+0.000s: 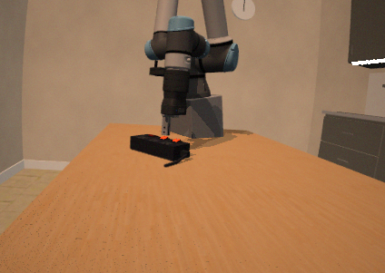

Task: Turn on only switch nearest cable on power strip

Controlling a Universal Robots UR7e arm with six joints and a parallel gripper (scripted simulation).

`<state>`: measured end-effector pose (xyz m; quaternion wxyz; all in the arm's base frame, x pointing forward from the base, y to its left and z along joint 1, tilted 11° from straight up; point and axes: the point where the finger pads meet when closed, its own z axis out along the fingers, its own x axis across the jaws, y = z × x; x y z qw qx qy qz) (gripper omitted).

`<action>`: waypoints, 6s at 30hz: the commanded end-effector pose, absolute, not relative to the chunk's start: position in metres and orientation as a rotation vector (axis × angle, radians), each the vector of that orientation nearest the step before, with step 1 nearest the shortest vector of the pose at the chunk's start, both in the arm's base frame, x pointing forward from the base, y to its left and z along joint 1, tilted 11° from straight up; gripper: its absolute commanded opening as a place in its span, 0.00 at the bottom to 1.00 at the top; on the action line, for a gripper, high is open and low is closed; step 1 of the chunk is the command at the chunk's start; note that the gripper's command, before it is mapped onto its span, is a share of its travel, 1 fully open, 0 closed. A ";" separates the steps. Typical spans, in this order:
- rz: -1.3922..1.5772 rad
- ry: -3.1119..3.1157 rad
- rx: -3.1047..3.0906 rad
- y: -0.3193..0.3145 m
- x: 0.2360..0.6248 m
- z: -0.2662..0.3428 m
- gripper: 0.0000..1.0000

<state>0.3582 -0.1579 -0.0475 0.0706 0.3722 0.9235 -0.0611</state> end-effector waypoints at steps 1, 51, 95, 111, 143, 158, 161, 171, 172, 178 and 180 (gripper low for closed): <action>-0.184 2.776 1.119 -0.158 0.359 -0.047 0.00; -0.184 2.776 1.119 -0.159 0.359 -0.055 0.00; -0.184 2.776 1.119 -0.160 0.359 -0.057 0.00; -0.184 2.776 1.119 -0.158 0.359 -0.049 0.00; -0.184 2.776 1.119 -0.153 0.356 -0.018 0.00; -0.184 2.776 1.119 -0.152 0.355 -0.010 1.00; -0.184 2.776 1.119 -0.151 0.355 -0.003 1.00; -0.184 2.776 1.119 -0.146 0.352 0.027 1.00; -0.184 2.776 1.119 -0.145 0.352 0.031 1.00; -0.184 2.776 1.119 -0.141 0.349 0.056 1.00; -0.184 2.776 1.119 -0.140 0.349 0.060 1.00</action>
